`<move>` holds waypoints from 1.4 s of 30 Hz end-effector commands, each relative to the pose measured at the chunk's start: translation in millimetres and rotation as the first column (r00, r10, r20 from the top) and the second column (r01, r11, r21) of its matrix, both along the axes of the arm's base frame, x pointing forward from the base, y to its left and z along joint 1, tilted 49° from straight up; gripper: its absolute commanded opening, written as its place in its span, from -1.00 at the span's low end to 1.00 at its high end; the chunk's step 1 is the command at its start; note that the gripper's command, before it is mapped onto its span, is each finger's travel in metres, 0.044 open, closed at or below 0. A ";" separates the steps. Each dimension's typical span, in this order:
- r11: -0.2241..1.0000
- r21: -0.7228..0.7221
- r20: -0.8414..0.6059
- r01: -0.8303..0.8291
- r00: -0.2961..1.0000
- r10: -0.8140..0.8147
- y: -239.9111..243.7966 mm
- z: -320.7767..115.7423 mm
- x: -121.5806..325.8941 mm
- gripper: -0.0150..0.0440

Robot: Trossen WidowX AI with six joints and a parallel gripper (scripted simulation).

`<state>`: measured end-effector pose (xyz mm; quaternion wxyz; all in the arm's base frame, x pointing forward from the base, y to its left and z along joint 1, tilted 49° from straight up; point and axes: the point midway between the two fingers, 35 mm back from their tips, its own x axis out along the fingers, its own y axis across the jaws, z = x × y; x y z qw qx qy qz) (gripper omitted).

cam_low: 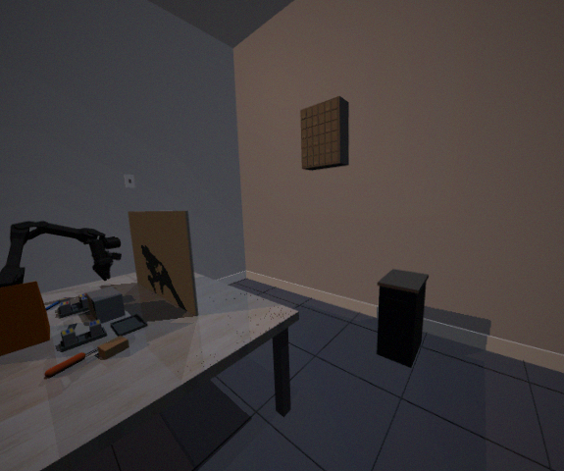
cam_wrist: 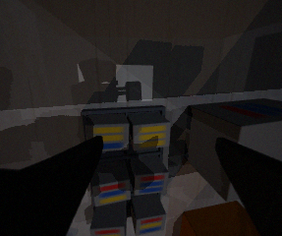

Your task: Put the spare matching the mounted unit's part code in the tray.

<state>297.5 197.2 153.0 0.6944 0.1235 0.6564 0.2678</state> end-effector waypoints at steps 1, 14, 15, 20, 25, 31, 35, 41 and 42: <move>0.998 0.038 -0.060 -0.044 0.997 0.046 -51.1 -23.8 37.1 1.00; 0.960 0.276 -0.086 -0.053 0.993 0.080 -176.3 -77.8 79.6 1.00; 0.960 0.276 -0.086 -0.053 0.993 0.080 -176.3 -77.8 79.6 1.00; 0.960 0.276 -0.086 -0.053 0.993 0.080 -176.3 -77.8 79.6 1.00; 0.960 0.276 -0.086 -0.053 0.993 0.080 -176.3 -77.8 79.6 1.00; 0.960 0.276 -0.086 -0.053 0.993 0.080 -176.3 -77.8 79.6 1.00; 0.960 0.276 -0.086 -0.053 0.993 0.080 -176.3 -77.8 79.6 1.00; 0.897 0.250 0.194 -0.364 0.927 0.322 -135.4 -46.2 47.3 1.00; 0.872 0.233 0.255 -0.430 0.893 0.372 -126.9 -40.3 38.6 1.00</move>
